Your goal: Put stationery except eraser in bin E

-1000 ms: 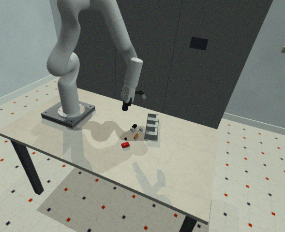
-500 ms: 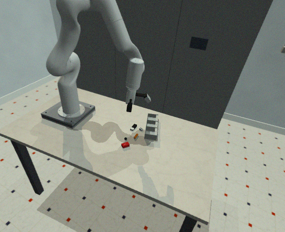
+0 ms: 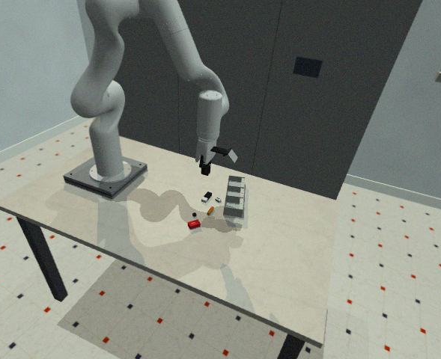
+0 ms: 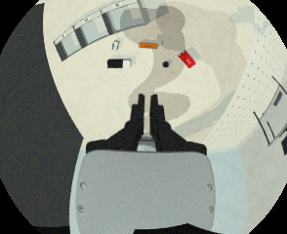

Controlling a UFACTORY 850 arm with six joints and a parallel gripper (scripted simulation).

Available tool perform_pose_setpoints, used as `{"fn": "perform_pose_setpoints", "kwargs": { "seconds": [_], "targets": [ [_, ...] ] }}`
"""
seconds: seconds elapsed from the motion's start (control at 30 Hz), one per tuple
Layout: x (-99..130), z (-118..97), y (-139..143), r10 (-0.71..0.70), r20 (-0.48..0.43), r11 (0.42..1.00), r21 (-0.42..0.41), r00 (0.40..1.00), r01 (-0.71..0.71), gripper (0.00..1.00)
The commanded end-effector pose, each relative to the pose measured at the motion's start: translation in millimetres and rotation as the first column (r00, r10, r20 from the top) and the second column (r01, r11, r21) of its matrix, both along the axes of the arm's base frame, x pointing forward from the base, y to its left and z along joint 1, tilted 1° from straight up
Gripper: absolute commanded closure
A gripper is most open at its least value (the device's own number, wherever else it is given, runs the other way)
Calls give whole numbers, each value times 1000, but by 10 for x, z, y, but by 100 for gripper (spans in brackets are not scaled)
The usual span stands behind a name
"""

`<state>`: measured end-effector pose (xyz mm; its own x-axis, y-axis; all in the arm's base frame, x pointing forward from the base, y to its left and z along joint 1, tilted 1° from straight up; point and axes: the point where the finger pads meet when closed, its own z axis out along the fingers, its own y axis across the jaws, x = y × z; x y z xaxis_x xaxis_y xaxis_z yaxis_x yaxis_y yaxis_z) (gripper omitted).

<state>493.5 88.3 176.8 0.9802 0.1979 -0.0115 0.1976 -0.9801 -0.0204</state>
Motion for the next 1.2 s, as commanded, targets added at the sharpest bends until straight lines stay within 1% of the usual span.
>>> {"fn": "perform_pose_setpoints", "kwargs": {
  "seconds": [0.0,0.1,0.2,0.27,0.33,0.37,0.83,0.9,0.97,1.17],
  "targets": [
    [10,8,2,-15,5,1000,1,1000,14,93],
    [10,8,3,-15,5,1000,1,1000,15,93],
    [151,-167,114,135,8,991,3,991,-135,93],
    [244,-283,188,184,9,983,3,983,-184,93],
    [244,-283,188,184,9,983,3,983,-184,93],
    [292,-341,225,221,10,975,3,975,-221,93],
    [950,-1152,744,221,10,975,3,975,-221,93],
    [950,-1152,744,221,10,975,3,975,-221,93],
    [1016,-1235,796,221,10,975,3,975,-221,93],
    [1017,-1235,797,221,10,975,3,975,-221,93]
  ]
}}
